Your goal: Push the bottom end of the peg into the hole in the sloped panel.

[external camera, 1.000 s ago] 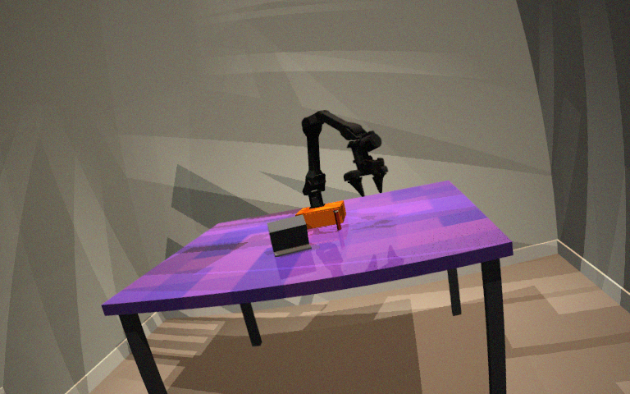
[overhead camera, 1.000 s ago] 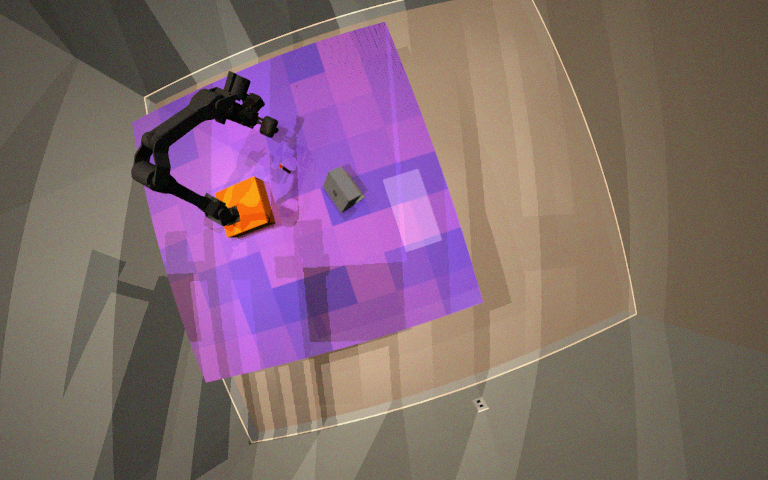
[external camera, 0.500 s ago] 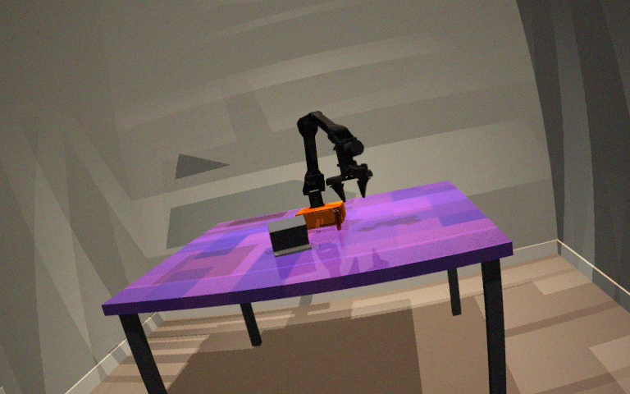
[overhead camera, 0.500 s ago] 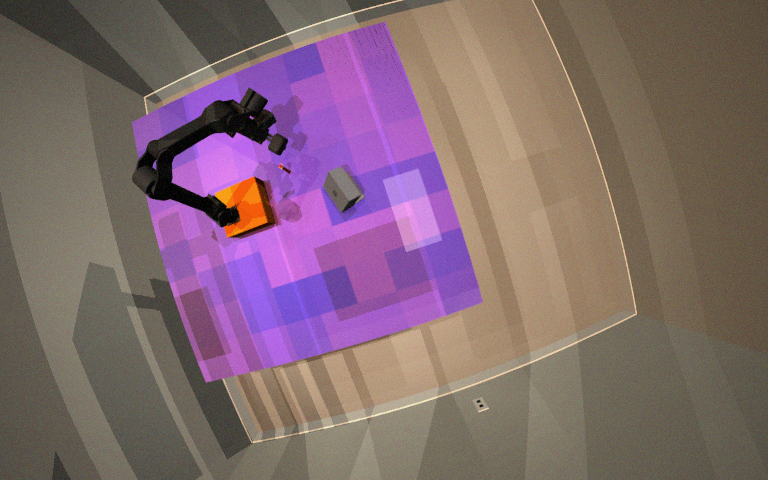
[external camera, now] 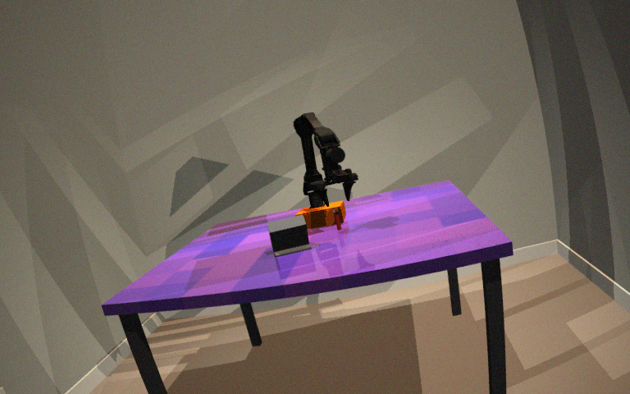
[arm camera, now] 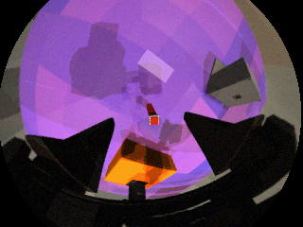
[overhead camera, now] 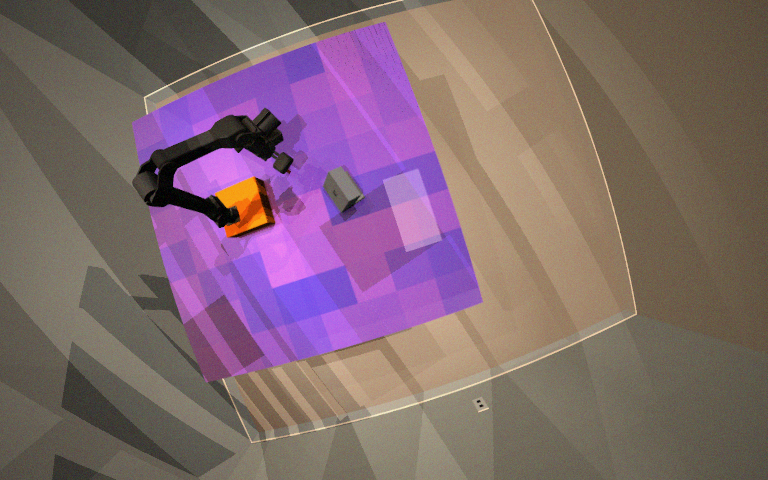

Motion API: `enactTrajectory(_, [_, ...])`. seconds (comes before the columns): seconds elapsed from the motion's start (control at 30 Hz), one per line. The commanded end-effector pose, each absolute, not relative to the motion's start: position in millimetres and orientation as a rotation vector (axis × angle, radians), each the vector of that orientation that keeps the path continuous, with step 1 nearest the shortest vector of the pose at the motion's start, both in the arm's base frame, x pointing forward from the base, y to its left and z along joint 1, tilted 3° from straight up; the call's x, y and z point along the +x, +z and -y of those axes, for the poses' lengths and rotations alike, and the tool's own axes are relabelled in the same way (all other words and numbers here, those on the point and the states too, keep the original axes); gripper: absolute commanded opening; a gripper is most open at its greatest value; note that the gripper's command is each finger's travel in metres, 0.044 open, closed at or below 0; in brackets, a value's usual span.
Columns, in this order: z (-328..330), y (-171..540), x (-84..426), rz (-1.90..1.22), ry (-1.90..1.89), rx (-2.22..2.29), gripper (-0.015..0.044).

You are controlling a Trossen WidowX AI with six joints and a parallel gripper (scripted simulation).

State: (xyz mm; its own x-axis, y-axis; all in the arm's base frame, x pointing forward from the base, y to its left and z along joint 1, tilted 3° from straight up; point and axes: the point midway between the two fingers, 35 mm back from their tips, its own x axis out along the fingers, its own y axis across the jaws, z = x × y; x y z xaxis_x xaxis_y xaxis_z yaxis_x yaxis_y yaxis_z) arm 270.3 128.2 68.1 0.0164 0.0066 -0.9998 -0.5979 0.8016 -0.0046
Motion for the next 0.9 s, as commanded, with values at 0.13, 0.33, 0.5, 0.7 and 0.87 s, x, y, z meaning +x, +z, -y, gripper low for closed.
enactTrajectory(0.13, [-112, 67, 264, -1.529, 0.499, -0.482, 0.044])
enactTrajectory(0.33, [-112, 60, 265, -1.529, 0.499, -0.482, 0.044])
enactTrajectory(0.5, [-112, 51, 265, -1.529, 0.499, -0.482, 0.044])
enactTrajectory(0.7, [-112, 42, 265, -1.529, 0.499, -0.482, 0.044])
enactTrajectory(0.87, [-112, 33, 265, -1.529, 0.499, -0.482, 0.044])
